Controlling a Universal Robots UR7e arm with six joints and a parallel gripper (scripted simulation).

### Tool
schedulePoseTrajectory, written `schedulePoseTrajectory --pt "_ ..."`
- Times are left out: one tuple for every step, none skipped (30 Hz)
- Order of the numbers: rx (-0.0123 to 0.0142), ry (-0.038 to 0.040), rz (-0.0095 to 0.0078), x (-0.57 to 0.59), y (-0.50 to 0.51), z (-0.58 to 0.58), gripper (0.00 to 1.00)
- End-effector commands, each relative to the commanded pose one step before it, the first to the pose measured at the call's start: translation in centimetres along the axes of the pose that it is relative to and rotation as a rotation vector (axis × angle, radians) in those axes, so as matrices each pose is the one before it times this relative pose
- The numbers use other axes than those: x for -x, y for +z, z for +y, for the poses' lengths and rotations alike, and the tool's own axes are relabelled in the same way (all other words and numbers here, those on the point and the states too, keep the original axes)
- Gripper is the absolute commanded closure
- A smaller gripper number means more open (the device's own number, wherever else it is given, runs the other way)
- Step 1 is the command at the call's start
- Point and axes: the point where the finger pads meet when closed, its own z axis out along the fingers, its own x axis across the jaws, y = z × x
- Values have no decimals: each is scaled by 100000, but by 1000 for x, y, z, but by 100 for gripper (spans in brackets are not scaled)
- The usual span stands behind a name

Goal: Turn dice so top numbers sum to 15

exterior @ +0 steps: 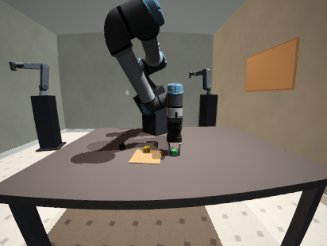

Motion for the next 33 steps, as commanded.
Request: schedulePoseTrajectory --pt "-113 5 -30 13 -41 -39 13" --pt "0 0 0 0 0 0 13" --pt "0 0 0 0 0 0 13" --pt "0 0 0 0 0 0 13" --pt "0 0 0 0 0 0 13" --pt "0 0 0 0 0 0 13" --pt "0 0 0 0 0 0 13" --pt "0 0 0 0 0 0 13" --pt "0 0 0 0 0 0 13" --pt "0 0 0 0 0 0 13" --pt "0 0 0 0 0 0 13" --pt "0 0 0 0 0 0 13" --pt "0 0 0 0 0 0 13" --pt "0 0 0 0 0 0 13" --pt "0 0 0 0 0 0 13" --pt "0 0 0 0 0 0 13" --pt "0 0 0 0 0 0 43" --pt "0 0 0 0 0 0 43" --pt "0 0 0 0 0 0 43" --pt "0 0 0 0 0 0 43" --pt "0 0 0 0 0 0 43" --pt "0 0 0 0 0 0 43" --pt "0 0 0 0 0 0 43" --pt "0 0 0 0 0 0 43" --pt "0 0 0 0 0 0 43" --pt "0 0 0 0 0 0 43" --pt "0 0 0 0 0 0 43" --pt "0 0 0 0 0 0 43" --pt "0 0 0 0 0 0 43" --pt "0 0 0 0 0 0 43" --pt "0 0 0 0 0 0 43" --pt "0 0 0 0 0 0 43" --pt "0 0 0 0 0 0 43"
